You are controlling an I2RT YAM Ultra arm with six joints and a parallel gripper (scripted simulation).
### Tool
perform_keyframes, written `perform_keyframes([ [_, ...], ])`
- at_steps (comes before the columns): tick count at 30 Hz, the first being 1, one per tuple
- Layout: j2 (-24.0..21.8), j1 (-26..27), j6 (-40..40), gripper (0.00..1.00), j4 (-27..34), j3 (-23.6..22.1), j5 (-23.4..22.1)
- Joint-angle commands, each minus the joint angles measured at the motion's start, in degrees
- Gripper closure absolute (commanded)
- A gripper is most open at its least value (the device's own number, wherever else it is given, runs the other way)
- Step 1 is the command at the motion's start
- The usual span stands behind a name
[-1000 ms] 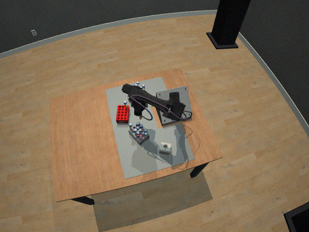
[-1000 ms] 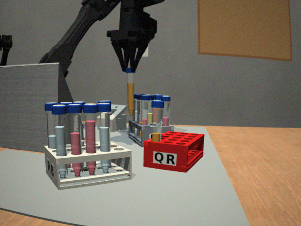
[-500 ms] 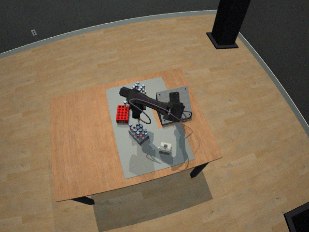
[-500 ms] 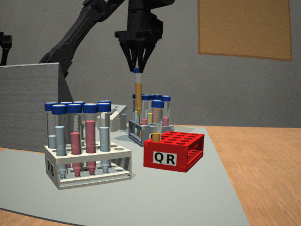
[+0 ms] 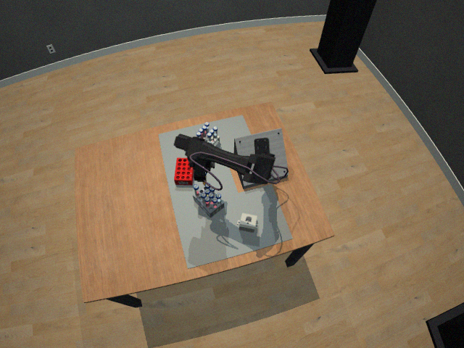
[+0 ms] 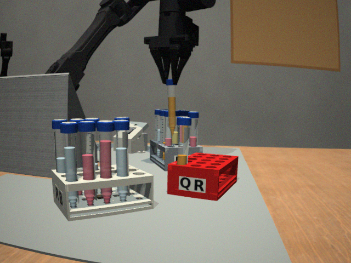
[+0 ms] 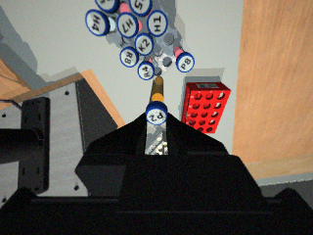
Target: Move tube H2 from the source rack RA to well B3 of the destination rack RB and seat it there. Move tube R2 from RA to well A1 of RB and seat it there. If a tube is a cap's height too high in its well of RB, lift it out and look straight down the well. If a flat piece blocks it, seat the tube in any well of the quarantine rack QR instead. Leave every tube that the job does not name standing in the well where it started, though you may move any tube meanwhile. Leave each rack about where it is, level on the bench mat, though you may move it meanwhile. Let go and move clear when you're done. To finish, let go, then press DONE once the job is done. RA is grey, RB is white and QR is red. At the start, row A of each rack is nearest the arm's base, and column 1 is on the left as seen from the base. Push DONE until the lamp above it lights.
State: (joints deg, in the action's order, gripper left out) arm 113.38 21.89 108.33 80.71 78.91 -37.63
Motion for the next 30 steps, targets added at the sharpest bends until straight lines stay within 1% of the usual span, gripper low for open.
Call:
perform_keyframes([
  [1, 0.83, -0.07, -1.31, 1.0, 1.32, 1.89, -1.47],
  [2, 0.83, -0.07, -1.31, 1.0, 1.32, 1.89, -1.47],
  [3, -0.09, 0.37, -0.88, 1.0, 0.68, 0.81, -0.98],
  [27, -0.09, 0.37, -0.89, 1.0, 0.67, 0.81, -0.98],
  [28, -1.21, 0.95, -1.27, 1.0, 1.37, 0.42, -1.46],
  [30, -1.41, 1.0, -0.95, 1.0, 1.36, -0.84, -1.44],
])
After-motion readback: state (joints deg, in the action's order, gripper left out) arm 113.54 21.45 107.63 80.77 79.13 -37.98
